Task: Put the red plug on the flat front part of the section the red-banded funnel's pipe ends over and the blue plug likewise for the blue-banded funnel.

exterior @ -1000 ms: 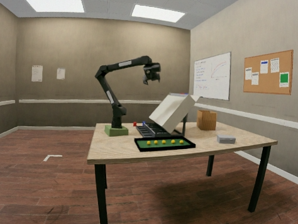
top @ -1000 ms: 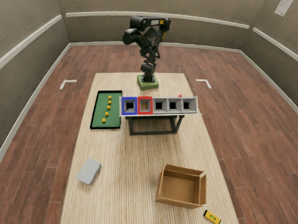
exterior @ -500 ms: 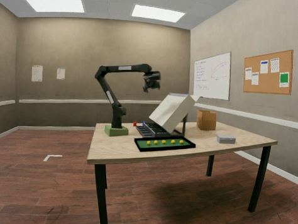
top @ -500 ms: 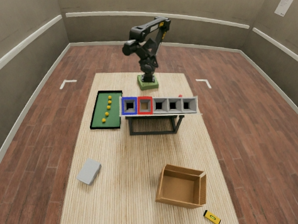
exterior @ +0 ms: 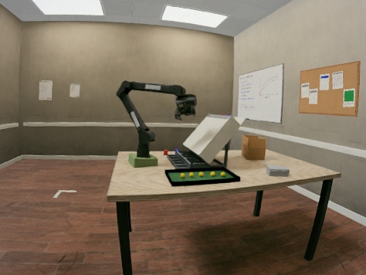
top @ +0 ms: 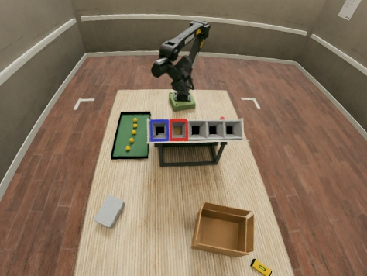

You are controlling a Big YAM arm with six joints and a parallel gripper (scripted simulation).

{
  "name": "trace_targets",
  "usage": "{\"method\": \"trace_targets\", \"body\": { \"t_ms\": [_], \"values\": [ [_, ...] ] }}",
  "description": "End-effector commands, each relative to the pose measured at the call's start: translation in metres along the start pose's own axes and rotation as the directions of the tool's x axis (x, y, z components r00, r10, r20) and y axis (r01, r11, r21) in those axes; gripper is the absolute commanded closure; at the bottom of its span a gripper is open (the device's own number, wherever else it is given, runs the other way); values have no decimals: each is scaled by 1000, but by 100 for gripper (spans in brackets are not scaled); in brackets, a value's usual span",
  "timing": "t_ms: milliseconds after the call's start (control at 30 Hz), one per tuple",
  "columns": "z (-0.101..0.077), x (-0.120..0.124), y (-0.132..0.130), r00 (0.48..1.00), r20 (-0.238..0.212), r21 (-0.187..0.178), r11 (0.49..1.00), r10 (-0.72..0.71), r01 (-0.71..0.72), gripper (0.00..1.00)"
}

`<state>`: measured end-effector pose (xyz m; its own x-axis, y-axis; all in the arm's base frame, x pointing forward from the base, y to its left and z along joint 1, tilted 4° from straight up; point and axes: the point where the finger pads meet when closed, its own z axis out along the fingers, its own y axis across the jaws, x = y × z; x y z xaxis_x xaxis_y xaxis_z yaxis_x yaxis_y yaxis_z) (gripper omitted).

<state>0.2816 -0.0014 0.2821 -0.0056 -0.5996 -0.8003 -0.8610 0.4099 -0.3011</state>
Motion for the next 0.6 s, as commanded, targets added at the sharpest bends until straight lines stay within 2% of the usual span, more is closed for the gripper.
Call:
{"method": "trace_targets", "body": {
  "t_ms": [0,300,567],
  "values": [
    [1,0,-4,1000,-1,13,1000,-23,23,0],
    [7,10,0,1000,0,8,1000,-11,11,0],
    [6,8,1,968,-160,80,980,192,-181,0]
  ]
}}
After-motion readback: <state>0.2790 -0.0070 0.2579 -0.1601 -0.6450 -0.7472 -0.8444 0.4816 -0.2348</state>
